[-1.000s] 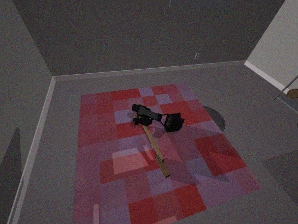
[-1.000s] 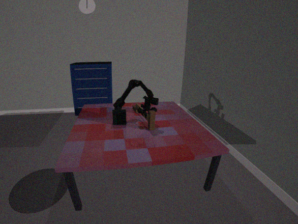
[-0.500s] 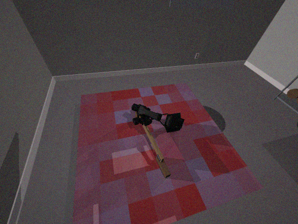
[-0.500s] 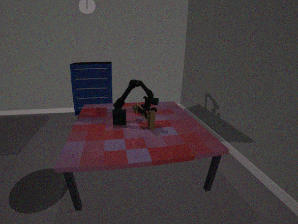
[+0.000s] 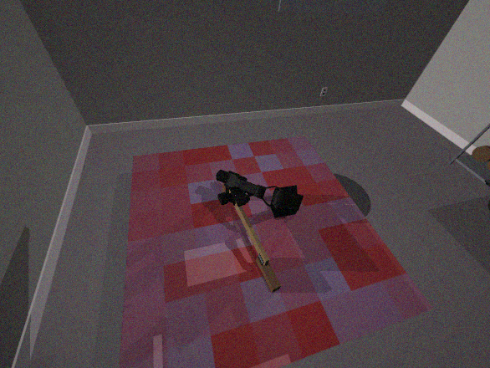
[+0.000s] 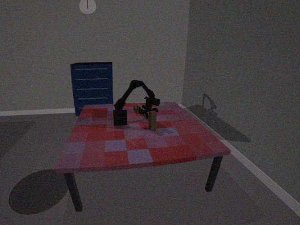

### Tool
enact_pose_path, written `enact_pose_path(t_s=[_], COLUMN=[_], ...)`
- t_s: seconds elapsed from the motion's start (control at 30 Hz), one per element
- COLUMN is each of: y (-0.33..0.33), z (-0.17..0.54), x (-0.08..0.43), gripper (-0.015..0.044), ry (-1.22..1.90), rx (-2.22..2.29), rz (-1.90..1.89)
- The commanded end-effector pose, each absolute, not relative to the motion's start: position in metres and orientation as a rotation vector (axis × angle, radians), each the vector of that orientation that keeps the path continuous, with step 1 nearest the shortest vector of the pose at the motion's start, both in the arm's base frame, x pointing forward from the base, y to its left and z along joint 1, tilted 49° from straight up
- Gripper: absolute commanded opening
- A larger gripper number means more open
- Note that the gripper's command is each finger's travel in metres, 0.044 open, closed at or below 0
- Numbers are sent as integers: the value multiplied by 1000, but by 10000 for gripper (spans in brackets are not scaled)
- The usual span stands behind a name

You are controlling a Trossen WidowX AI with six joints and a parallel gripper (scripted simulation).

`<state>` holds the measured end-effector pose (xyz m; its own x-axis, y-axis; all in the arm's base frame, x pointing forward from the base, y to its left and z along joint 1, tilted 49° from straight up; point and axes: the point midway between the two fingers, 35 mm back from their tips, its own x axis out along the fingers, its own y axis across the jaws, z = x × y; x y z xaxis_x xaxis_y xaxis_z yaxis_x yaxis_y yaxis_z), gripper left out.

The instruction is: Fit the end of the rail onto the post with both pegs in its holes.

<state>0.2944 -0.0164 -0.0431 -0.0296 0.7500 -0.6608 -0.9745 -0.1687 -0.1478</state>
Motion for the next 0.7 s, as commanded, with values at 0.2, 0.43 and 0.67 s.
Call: enact_pose_path(t_s=[0.2, 0.43, 0.67], y=[-21, -22, -23], z=[-44, -45, -47], x=[296, 296, 297], gripper=[0, 0, 0], ry=[407, 407, 407], rx=[-738, -738, -738], rz=[1591, 1591, 1591])
